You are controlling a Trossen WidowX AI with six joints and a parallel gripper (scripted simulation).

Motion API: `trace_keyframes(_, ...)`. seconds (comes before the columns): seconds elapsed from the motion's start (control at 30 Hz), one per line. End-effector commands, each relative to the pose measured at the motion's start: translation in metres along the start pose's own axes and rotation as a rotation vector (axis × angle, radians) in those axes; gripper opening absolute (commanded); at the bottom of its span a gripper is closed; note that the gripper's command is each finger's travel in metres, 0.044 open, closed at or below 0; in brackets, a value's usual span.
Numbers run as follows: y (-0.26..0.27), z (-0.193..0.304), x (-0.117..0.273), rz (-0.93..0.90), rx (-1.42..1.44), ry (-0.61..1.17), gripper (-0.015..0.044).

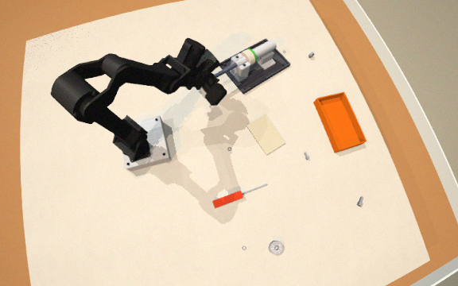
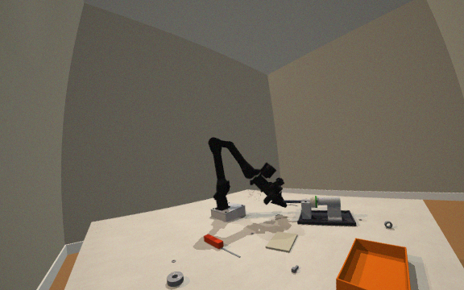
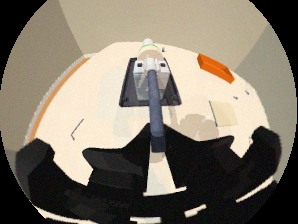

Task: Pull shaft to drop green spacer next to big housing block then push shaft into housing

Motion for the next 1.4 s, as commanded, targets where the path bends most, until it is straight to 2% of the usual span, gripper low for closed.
trace_keyframes(0.0,-0.0001,0.0005,0.0006,0.004,-0.004,-0.001,0.0)
trace_keyframes(1.37,0.0004,0.0035,0.0036,0.004,-0.004,0.0,0.0)
Point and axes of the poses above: the point midway between the two fingers, 35 mm back from their tips, its own x axis back along the fingers, its own y axis across the jaws, z = x × y, the point moved 10 cm from there along x, back along the fingers, and after that the axes turned 9 degrees about x, right-handed, at the moved point
